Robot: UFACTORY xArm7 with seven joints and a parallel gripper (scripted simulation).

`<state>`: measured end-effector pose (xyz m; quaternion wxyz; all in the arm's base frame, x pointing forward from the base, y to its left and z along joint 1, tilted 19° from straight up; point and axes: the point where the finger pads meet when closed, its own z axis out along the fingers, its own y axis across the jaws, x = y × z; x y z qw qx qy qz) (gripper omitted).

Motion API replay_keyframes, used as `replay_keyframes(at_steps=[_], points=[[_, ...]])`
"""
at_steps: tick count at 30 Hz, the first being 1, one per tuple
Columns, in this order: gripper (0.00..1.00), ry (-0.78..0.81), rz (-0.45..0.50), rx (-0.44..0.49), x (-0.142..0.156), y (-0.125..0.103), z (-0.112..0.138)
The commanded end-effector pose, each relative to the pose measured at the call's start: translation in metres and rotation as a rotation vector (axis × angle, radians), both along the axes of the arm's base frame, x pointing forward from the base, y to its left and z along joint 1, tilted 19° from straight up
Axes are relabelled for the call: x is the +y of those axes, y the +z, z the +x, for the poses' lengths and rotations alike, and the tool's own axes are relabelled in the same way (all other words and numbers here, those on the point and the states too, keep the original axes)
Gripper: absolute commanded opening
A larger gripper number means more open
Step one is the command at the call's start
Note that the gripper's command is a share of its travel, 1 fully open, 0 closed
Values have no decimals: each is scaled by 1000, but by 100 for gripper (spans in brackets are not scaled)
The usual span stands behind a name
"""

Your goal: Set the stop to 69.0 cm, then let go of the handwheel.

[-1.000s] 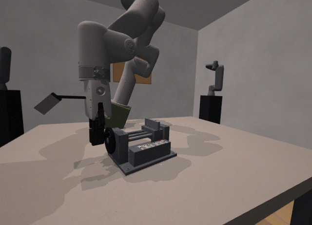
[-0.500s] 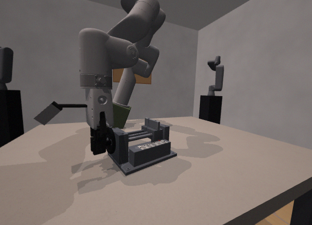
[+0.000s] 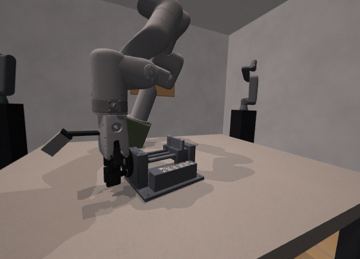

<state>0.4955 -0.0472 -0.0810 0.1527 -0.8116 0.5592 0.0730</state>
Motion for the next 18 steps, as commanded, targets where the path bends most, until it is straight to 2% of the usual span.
replay_keyframes(at_steps=[1,18], points=[[6,-2,-1,-4,-3,-4,-6],[6,-2,-1,-4,-13,-3,-29]])
